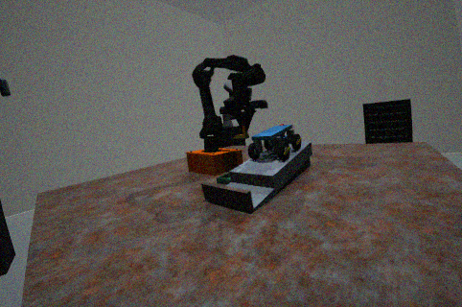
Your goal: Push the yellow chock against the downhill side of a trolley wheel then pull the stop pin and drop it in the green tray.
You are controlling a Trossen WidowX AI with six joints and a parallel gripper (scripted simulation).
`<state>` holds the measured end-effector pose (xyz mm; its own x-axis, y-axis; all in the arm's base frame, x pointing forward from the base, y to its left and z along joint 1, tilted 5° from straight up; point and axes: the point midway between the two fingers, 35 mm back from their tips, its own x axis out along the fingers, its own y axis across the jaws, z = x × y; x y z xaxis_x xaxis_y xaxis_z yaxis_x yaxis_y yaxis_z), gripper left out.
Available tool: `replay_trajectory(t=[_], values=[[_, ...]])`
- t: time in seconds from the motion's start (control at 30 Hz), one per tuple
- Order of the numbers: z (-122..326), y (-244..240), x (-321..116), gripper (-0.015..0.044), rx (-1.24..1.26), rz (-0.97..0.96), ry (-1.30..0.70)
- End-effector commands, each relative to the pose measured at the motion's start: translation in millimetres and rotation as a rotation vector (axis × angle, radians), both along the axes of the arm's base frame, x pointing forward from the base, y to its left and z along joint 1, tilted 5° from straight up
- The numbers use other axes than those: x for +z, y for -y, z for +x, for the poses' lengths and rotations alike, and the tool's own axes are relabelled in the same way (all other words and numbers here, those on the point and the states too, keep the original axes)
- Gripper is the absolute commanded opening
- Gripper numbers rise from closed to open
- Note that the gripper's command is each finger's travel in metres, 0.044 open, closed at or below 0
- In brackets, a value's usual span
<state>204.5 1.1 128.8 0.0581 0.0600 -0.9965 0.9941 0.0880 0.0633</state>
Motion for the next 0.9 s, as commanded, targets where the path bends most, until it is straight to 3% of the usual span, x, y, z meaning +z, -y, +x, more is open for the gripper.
replay_trajectory(t=[0.0,0.87], values=[[4,10,-1,0.0000,0.002,0.002,0.001],[32,113,-11,0.0000,0.002,-0.006,0.002]])
